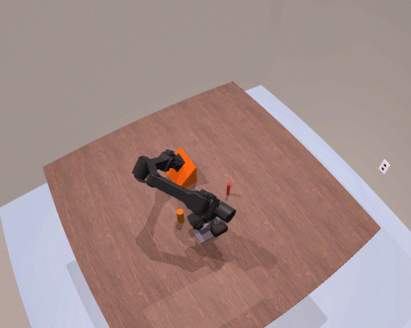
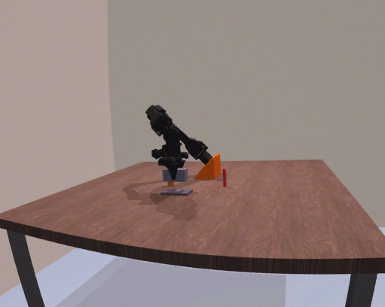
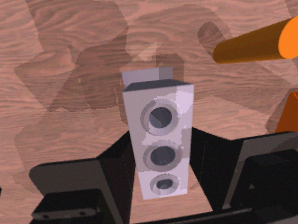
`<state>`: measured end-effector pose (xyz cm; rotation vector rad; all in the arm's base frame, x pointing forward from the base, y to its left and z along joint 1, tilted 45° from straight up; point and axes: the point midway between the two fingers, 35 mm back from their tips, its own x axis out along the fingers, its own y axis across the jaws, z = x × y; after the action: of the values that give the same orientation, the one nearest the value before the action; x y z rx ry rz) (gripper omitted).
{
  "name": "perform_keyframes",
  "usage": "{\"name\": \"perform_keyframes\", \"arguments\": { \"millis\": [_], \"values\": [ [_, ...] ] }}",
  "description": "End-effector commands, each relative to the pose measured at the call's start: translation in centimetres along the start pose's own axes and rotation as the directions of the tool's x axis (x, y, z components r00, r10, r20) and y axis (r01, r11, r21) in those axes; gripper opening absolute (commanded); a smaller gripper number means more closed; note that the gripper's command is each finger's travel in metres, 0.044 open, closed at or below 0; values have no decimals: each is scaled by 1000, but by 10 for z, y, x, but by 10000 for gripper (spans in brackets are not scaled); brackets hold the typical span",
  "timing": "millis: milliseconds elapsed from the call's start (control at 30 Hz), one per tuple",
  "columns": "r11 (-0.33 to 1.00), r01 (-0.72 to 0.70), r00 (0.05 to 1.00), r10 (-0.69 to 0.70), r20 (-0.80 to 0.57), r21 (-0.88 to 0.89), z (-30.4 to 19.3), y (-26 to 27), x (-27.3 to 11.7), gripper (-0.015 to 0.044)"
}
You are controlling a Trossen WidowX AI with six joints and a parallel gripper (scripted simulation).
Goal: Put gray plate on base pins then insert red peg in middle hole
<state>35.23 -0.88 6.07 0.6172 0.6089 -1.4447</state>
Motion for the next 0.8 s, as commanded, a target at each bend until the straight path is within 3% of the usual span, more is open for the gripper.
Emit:
{"name": "perform_keyframes", "arguments": {
  "millis": [0, 767],
  "values": [
    [1000, 0, 1000, 0, 3, -3, 1, 0, 4, 0],
    [1000, 0, 1000, 0, 4, -3, 1, 0, 37, 0]
  ]
}}
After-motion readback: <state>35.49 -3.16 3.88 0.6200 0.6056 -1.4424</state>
